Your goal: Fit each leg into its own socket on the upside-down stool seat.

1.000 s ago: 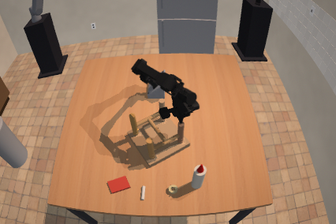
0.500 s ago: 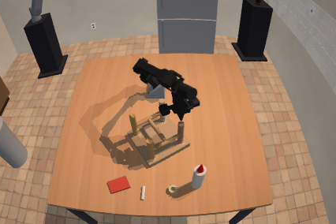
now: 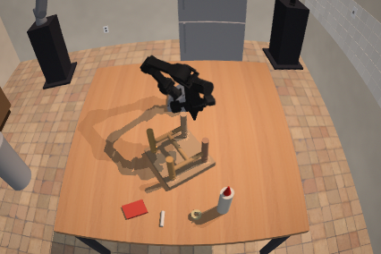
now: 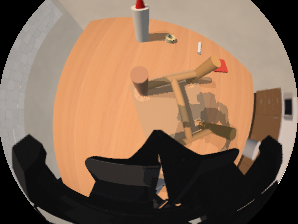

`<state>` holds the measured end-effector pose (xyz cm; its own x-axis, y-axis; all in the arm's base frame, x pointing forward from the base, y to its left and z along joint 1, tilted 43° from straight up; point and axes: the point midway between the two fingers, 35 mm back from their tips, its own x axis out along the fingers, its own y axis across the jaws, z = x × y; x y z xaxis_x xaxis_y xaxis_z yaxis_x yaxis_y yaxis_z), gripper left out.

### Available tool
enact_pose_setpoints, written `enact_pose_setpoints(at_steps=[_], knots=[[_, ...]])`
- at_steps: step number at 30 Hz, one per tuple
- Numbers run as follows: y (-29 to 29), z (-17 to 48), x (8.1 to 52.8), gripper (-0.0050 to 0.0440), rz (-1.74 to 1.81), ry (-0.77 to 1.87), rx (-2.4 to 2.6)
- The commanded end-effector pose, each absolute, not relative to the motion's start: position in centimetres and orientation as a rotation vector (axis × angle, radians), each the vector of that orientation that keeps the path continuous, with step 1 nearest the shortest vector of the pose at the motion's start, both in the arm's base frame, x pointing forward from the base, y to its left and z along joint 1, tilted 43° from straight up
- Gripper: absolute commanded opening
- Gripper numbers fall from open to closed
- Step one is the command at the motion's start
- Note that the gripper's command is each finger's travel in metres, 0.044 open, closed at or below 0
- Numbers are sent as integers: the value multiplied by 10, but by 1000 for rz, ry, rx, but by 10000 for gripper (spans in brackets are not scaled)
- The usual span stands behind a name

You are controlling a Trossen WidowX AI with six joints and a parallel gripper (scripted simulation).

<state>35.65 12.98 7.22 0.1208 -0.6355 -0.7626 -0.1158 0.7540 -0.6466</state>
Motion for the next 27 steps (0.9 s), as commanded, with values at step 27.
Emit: enact_pose_setpoints(at_steps=[27], knots=[[89, 86, 270, 0, -506, 1403, -616]])
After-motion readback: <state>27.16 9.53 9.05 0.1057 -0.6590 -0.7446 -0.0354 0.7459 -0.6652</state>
